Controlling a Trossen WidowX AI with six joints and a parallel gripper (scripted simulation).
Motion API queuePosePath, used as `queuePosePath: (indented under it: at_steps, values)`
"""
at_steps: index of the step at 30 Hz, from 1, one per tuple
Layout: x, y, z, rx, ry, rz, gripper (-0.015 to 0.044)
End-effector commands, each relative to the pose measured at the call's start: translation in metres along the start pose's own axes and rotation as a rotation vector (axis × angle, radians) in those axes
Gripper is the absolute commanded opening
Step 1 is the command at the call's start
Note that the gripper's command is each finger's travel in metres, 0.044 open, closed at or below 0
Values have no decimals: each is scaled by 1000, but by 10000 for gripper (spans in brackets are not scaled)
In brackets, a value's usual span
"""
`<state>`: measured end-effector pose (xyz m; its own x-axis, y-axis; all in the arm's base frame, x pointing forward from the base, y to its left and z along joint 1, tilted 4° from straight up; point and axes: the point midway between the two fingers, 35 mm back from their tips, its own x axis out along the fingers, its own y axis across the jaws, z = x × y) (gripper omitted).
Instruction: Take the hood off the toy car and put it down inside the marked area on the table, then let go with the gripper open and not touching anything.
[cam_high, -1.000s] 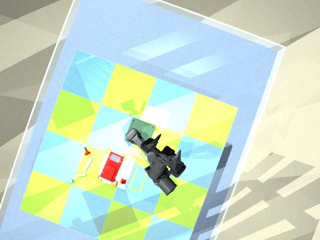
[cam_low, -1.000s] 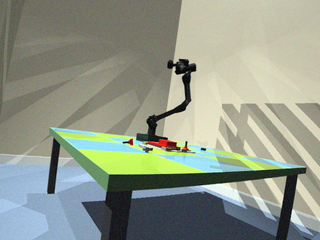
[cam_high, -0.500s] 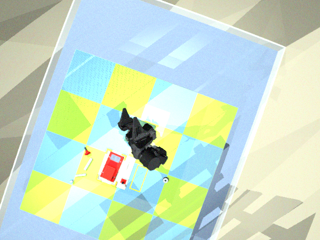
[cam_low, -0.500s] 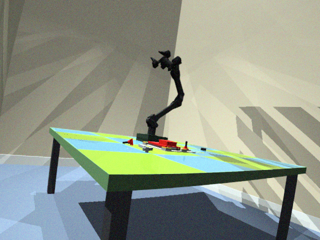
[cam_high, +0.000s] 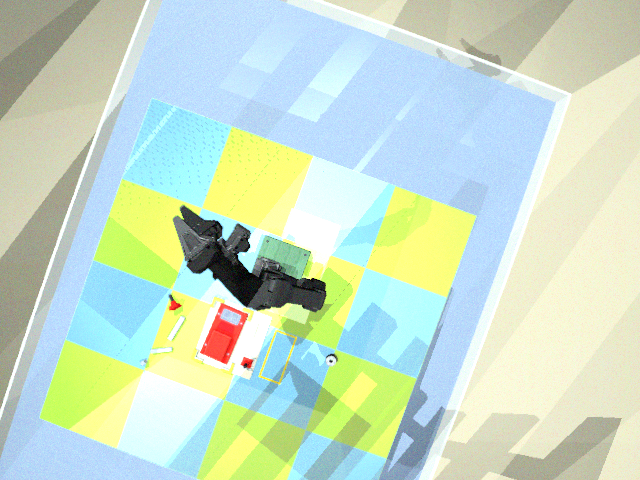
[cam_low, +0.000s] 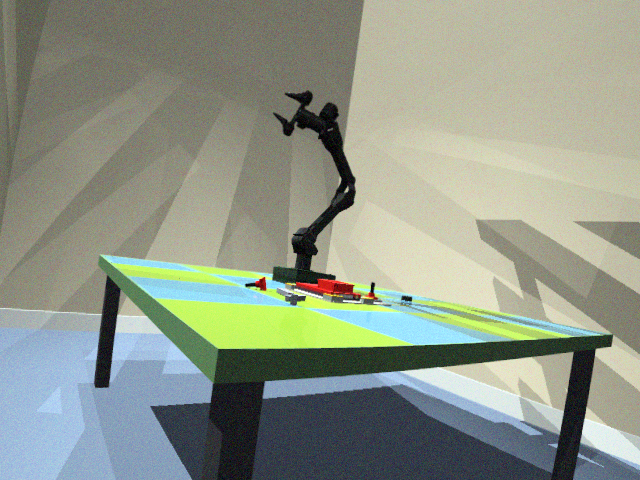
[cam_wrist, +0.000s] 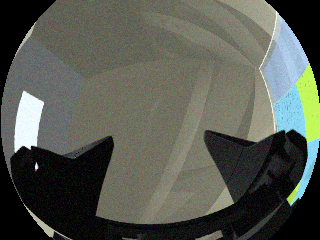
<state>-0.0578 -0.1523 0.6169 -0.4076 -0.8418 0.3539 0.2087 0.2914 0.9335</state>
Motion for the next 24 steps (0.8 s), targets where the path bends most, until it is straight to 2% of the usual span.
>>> queuePosePath:
  at_steps: [1,14,24]
  values:
    - [13,-19,-30,-76,99,-52,440]
    - [23,-75,-132,-373,456,-142,440]
    - [2,-129,-222,-618,777,-177,440]
